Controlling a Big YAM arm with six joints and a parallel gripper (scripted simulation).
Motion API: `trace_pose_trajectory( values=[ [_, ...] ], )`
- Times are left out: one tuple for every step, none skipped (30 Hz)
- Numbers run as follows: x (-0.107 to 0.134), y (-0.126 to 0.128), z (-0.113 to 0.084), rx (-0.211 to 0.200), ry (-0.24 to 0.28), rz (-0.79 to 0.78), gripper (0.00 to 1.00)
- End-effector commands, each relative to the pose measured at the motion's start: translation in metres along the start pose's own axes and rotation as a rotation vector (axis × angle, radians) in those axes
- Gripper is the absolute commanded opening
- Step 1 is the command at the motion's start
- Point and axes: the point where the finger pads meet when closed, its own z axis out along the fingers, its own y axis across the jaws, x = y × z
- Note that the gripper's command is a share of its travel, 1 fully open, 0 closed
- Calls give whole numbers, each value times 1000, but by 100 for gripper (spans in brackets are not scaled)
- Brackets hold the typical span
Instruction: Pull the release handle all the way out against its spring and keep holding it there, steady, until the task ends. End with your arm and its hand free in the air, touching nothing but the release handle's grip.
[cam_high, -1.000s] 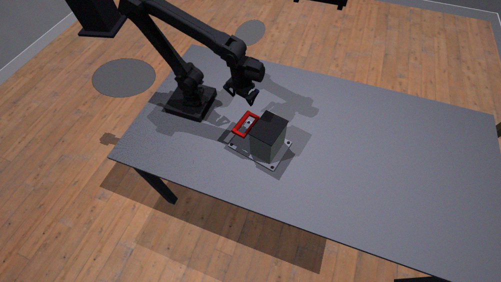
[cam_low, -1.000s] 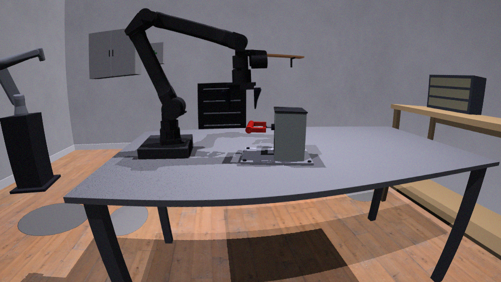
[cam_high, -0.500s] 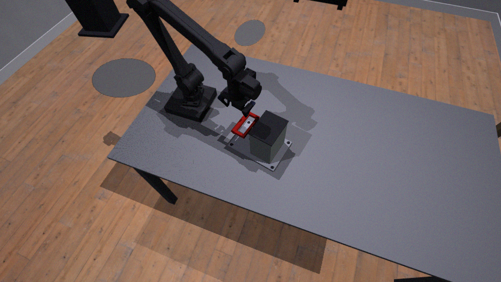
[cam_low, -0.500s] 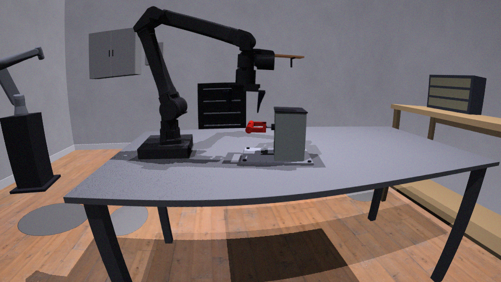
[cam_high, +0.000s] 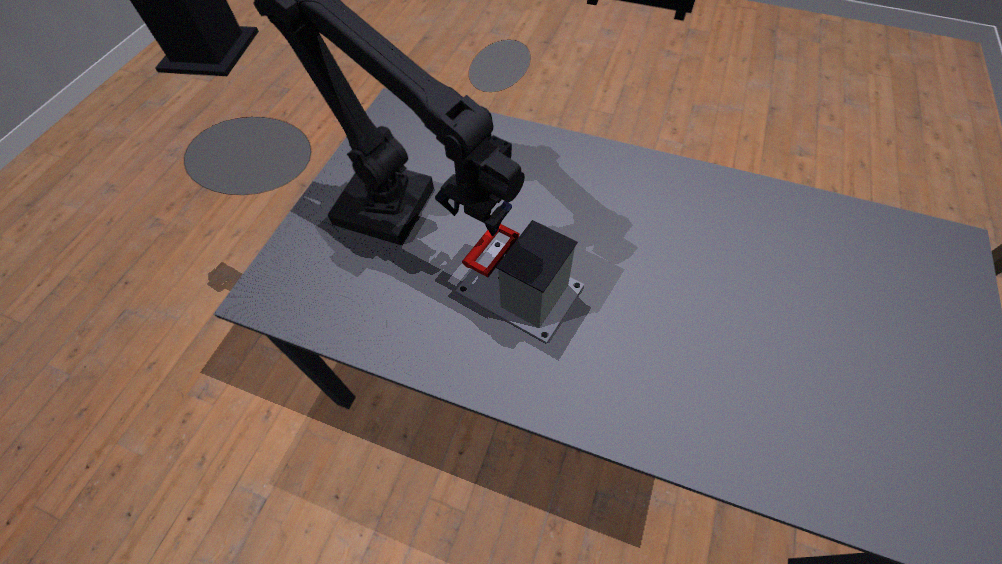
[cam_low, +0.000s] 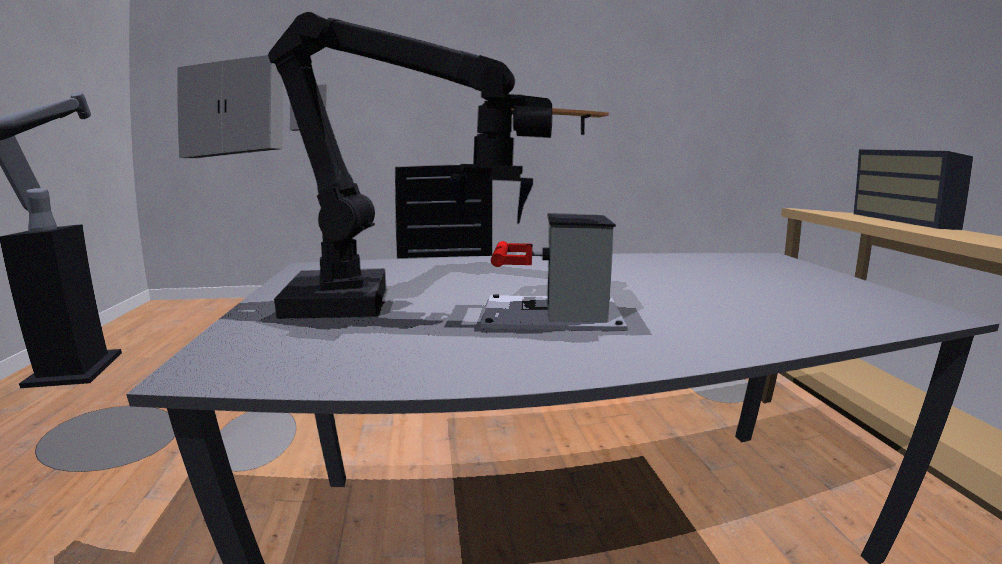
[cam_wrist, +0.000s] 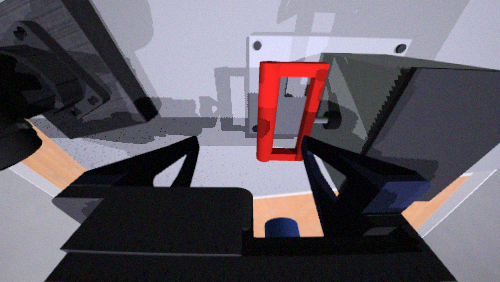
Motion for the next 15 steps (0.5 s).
trace_pose_trajectory(
  values=[
    [5,-23,-22,49,3,-1,100],
    [5,-23,-22,49,3,-1,100],
    [6,-24,-23,52,3,-1,100],
    [6,-25,-25,54,3,-1,100],
    [6,-25,-25,54,3,-1,100],
    [6,-25,-25,54,3,-1,100],
    [6,-25,-25,54,3,-1,100],
    [6,-26,-26,56,3,-1,100],
    [6,-27,-27,58,3,-1,100],
    [7,-29,-28,60,3,0,100],
    [7,-29,-29,62,3,0,100],
    [7,-29,-29,62,3,0,100],
    [7,-29,-29,62,3,0,100],
    [7,-29,-29,62,3,0,100],
    [7,-30,-29,64,3,0,100]
  ],
)
